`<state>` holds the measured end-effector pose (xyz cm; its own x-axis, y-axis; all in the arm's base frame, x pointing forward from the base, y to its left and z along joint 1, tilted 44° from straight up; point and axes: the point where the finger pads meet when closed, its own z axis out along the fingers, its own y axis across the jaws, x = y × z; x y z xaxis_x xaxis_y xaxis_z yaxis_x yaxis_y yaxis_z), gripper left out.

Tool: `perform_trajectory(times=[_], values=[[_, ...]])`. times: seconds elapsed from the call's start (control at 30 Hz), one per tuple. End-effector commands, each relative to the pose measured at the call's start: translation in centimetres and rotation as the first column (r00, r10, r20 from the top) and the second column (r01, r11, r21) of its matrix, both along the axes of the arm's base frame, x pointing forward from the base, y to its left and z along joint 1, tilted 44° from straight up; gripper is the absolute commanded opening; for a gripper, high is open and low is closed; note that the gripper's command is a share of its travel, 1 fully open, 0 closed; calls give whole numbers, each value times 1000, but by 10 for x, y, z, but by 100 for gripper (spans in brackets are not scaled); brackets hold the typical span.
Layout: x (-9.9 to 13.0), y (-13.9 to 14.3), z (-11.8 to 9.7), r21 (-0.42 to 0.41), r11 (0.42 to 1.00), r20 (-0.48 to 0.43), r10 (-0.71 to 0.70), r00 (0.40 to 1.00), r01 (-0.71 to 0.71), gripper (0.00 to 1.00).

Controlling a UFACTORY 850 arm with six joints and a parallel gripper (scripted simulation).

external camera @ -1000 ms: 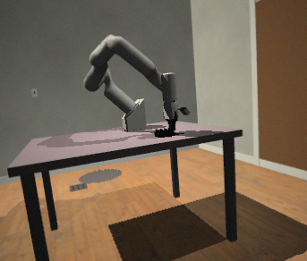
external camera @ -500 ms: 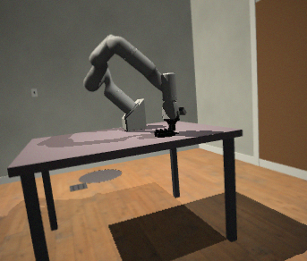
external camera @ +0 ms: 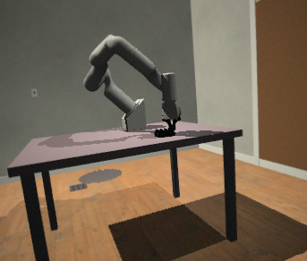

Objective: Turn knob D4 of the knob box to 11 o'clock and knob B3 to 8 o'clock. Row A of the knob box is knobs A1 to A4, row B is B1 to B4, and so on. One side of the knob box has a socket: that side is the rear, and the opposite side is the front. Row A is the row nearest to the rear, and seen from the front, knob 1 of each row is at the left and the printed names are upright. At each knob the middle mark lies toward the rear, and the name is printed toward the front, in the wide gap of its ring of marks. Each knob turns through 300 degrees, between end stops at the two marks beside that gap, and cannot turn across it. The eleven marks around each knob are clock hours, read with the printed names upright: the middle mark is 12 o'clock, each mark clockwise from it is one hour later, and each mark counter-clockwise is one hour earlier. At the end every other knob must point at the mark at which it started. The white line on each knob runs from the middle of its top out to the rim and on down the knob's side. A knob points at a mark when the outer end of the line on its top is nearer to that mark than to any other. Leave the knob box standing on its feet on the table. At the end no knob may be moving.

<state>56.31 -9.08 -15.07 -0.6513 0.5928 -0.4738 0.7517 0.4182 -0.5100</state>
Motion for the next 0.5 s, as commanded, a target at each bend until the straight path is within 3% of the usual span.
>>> perform_trajectory(times=[0.0,0.47], values=[[1,1,1,19,996,-92,88,992,-86,8],[1,1,1,80,961,-262,277,924,-265,8]])
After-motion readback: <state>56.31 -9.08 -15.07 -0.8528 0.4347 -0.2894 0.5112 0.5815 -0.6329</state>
